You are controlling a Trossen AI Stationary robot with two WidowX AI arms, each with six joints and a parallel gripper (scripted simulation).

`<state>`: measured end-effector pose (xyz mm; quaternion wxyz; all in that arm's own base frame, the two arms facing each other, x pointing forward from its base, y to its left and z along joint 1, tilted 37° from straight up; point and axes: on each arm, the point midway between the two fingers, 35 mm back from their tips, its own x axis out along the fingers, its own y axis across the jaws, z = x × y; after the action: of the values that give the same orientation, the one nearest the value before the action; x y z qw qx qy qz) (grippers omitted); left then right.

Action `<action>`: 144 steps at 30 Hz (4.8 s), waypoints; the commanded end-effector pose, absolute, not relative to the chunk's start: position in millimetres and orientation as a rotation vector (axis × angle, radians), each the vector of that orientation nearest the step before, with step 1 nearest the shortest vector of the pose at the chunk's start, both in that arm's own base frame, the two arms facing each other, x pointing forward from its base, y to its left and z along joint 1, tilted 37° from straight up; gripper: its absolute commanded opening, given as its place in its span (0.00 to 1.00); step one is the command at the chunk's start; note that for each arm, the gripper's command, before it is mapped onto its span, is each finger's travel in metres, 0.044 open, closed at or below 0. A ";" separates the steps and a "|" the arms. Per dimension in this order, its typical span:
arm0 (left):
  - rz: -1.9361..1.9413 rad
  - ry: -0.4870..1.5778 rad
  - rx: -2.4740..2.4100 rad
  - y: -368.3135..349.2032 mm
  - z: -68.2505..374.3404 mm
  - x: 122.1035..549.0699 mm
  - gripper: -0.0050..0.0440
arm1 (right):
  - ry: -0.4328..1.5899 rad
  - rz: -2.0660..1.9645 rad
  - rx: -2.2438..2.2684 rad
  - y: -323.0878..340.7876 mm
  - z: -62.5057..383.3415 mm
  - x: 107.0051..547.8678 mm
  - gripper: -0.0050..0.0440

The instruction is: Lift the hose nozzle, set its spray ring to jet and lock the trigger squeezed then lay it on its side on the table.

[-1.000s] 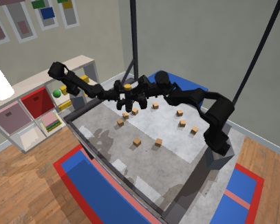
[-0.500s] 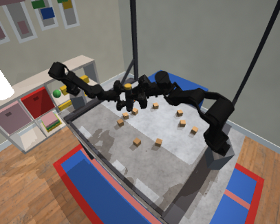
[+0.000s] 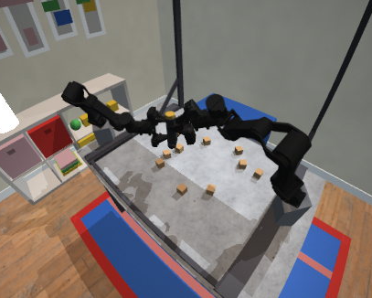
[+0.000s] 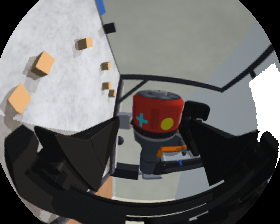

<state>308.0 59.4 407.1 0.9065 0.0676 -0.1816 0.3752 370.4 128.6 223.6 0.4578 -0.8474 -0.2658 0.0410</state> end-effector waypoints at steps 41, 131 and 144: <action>0.767 -0.411 0.119 58.5 417.5 302.6 0.45 | -0.661 0.092 -2.085 86.6 212.6 297.2 0.93; 0.768 -0.413 0.117 58.7 418.3 302.0 0.45 | -0.426 0.258 -2.024 125.4 260.0 316.2 0.93; 0.768 -0.413 0.117 58.7 418.3 302.0 0.45 | -0.351 0.313 -2.028 132.5 272.1 307.6 0.93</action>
<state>308.0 59.4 407.2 0.9065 0.0675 -0.1817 0.3752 310.4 131.1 259.5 0.5022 -0.8415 -0.1462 0.1351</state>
